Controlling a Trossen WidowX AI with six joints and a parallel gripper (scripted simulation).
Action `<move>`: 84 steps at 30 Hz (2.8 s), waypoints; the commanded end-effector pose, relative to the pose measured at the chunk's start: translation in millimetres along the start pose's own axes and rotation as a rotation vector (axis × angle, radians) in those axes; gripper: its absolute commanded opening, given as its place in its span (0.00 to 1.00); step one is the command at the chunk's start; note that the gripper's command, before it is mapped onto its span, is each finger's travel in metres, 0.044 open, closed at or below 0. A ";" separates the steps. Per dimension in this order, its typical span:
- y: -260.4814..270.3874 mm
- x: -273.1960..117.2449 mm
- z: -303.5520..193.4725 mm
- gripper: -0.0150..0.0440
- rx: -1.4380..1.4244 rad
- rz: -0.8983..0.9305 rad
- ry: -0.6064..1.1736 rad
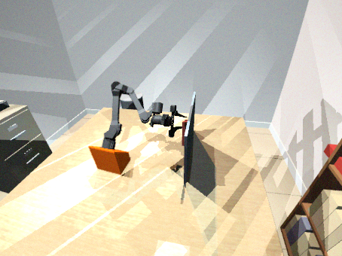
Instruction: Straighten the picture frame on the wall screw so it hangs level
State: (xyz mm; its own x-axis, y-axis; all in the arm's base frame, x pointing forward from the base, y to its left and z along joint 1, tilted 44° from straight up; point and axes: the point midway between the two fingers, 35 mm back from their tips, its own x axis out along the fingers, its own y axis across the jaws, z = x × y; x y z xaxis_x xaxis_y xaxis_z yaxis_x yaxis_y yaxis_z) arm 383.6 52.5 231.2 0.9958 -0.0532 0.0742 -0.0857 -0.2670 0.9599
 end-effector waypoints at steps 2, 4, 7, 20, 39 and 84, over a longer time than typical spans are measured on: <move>0.3 0.2 -0.7 0.69 0.004 0.001 0.004; 0.4 0.3 -1.1 0.69 0.004 0.001 0.004; 0.4 0.3 -1.1 0.69 0.004 0.001 0.004; 0.4 0.3 -1.1 0.38 0.004 0.001 0.004; 2.5 0.2 -0.9 0.25 0.004 0.001 0.004; 8.8 0.2 -0.7 0.25 0.004 0.001 0.004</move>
State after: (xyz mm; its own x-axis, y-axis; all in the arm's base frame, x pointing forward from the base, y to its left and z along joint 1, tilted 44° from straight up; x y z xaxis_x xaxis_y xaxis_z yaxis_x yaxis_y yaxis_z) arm 383.0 52.8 238.0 0.9967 -0.0422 0.0695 -0.0783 -0.2675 0.9604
